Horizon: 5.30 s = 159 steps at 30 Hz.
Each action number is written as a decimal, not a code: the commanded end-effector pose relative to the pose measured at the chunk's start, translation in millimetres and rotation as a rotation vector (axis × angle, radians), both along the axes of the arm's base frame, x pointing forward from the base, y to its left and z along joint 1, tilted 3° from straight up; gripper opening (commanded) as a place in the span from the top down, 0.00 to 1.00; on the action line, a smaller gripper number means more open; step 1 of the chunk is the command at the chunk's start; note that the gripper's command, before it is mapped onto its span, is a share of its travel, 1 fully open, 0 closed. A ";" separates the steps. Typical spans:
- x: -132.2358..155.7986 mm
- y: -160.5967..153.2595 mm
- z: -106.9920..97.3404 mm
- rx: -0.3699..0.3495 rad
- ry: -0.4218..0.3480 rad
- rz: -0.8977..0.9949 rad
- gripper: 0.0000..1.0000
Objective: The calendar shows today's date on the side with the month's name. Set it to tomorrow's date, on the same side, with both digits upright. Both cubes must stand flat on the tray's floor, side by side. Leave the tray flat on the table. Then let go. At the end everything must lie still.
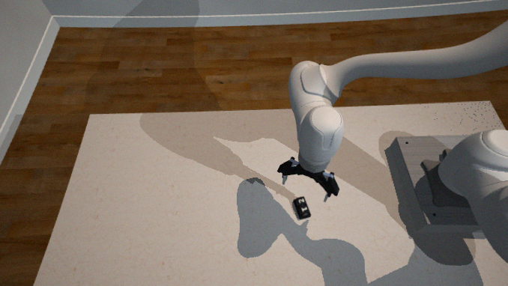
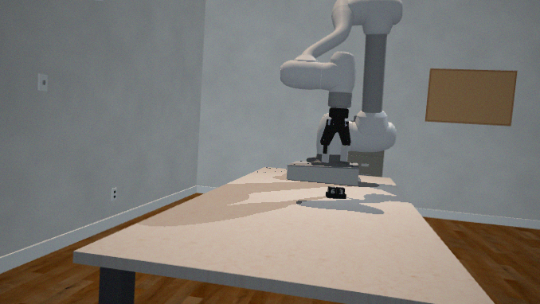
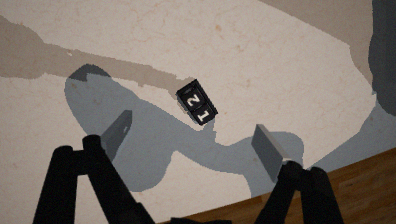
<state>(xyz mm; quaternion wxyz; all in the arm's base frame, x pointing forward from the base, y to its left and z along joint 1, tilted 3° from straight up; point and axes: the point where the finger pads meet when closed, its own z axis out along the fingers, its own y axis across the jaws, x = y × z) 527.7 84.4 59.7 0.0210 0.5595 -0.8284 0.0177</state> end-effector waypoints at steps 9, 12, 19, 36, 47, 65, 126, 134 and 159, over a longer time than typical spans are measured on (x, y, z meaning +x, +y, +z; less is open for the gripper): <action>0.6 -1.1 -11.0 0.014 0.019 0.403 0.00; 0.5 -1.2 -13.4 0.015 0.024 0.518 0.00; 0.4 -1.3 -17.2 0.018 0.033 0.700 0.00; 0.4 -1.3 -17.3 0.018 0.034 0.705 0.72; 0.4 -1.3 -17.3 0.018 0.034 0.705 0.72; 0.4 -1.3 -18.4 0.018 0.034 0.705 0.72; -0.3 -4.3 -69.2 0.018 0.034 0.705 0.72; -0.3 -4.3 -69.2 0.018 0.034 0.705 0.72; -0.3 -4.3 -69.2 0.018 0.034 0.705 0.72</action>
